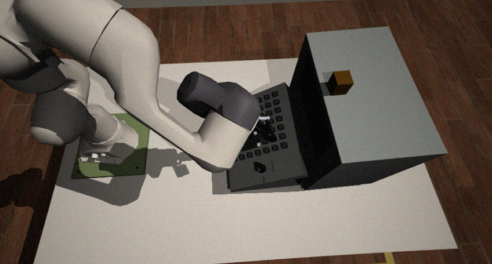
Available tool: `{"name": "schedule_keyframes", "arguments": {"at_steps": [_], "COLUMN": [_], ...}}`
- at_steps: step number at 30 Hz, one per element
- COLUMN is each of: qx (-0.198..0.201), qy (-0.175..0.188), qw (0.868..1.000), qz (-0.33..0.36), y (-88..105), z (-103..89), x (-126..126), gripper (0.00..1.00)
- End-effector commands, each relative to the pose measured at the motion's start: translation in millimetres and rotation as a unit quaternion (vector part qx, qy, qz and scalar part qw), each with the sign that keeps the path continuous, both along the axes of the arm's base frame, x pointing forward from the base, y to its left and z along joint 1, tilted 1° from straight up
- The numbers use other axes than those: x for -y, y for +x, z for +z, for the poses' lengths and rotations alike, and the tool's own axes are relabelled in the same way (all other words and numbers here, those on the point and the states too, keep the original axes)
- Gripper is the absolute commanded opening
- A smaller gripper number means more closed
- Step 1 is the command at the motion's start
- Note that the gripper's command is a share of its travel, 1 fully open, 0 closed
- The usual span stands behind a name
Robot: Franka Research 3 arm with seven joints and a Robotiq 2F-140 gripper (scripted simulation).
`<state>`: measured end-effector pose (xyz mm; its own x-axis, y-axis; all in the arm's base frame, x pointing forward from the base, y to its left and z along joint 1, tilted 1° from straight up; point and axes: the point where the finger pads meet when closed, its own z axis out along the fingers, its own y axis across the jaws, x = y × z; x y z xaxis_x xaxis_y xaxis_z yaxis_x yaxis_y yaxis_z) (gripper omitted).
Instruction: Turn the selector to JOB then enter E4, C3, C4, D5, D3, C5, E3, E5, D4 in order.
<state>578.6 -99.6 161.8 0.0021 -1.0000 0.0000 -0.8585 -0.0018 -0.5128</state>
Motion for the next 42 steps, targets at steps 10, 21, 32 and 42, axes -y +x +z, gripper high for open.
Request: {"name": "schedule_keyframes", "arguments": {"at_steps": [10,21,32,42], "qx": [0.000,0.000,0.000,0.000], "qy": [0.000,0.000,0.000,0.000], "qw": [1.000,1.000,1.000,1.000], "qz": [-0.002,-0.002,-0.002,-0.002], "y": [-10.0,-14.7,-33.3,-73.1], "z": [16.9,24.8,13.9,-9.9], "x": [0.3,0.3,-21.3,-67.8], "gripper": [0.10,0.10,0.10,0.10]}}
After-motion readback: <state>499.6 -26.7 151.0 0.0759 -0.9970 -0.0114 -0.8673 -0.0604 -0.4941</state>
